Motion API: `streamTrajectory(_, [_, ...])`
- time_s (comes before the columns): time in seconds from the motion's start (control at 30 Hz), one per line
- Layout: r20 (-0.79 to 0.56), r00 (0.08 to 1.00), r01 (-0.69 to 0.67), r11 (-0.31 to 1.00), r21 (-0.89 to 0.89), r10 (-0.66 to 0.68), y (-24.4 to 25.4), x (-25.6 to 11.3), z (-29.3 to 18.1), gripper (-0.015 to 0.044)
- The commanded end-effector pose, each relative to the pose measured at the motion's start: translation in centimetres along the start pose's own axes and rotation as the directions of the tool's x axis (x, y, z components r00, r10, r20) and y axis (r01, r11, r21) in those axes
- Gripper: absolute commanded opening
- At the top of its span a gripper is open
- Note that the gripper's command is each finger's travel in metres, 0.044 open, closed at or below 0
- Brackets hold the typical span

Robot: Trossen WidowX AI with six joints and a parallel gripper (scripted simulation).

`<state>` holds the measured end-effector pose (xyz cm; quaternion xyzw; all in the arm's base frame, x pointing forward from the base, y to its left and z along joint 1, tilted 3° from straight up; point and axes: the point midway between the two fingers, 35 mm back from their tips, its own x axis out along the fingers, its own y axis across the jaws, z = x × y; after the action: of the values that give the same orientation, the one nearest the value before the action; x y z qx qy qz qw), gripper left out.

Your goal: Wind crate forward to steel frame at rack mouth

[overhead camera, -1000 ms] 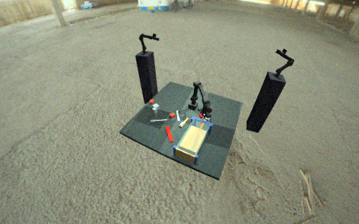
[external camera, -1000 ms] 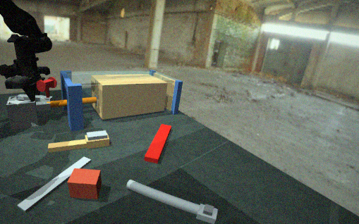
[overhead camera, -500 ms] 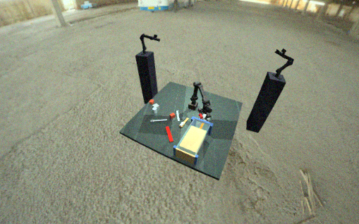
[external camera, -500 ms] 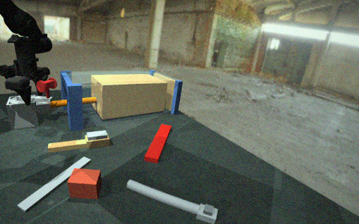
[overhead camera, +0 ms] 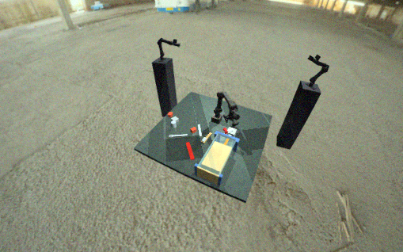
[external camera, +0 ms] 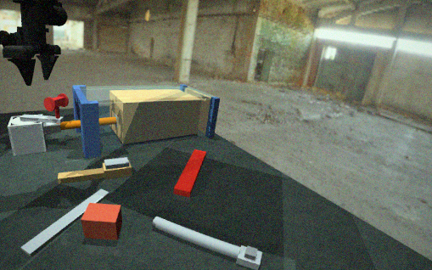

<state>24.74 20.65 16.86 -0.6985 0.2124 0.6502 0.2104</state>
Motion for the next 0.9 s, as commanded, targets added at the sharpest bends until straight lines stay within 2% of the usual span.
streamTrajectory(0.0, [0.013, 1.0, -0.002, 1.0, 0.002, 0.002, 0.38, -1.76, 0.15, 0.044])
streamTrajectory(0.3, [0.009, 1.0, -0.011, 1.0, 0.0, 0.011, 0.52, -1.41, 0.12, 0.044])
streamTrajectory(0.87, [0.009, 1.0, -0.011, 1.0, 0.0, 0.011, 0.52, -1.41, 0.12, 0.0])
